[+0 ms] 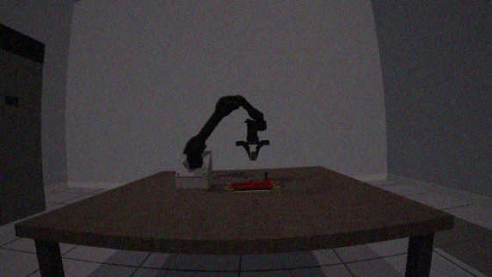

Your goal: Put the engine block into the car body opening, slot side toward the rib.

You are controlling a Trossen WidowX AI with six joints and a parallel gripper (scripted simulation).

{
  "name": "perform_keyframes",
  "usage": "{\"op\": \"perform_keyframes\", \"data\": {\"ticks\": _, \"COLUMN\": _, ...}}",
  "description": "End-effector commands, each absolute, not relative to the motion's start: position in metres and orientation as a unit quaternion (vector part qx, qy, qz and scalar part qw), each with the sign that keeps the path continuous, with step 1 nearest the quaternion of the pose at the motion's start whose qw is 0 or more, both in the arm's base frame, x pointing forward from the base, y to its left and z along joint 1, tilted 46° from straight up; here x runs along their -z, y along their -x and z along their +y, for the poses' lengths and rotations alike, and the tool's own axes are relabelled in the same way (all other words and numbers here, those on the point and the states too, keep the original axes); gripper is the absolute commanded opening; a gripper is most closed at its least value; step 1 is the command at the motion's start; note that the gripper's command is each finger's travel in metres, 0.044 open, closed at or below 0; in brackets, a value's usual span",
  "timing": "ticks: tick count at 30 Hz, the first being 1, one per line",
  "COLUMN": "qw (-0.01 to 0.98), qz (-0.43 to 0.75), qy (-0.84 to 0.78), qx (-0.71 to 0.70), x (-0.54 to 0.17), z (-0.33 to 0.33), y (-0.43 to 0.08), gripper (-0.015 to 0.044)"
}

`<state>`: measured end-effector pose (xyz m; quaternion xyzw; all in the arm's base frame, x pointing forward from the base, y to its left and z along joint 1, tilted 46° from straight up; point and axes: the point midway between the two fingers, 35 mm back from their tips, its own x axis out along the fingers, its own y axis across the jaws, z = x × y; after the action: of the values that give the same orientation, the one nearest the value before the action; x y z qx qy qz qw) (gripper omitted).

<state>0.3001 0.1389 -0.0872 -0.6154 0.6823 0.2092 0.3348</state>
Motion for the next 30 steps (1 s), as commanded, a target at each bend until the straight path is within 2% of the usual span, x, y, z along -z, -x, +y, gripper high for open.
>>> {"op": "perform_keyframes", "data": {"ticks": 1, "qw": 0.294, "qz": 0.668, "qy": 0.636, "qx": -0.250, "x": 0.0883, "z": 0.1374, "y": -0.2999, "gripper": 0.0000}}
{"op": "perform_keyframes", "data": {"ticks": 30, "qw": -0.049, "qz": 0.465, "qy": 0.699, "qx": -0.541, "x": 0.0923, "z": 0.1334, "y": -0.2996, "gripper": 0.0000}}
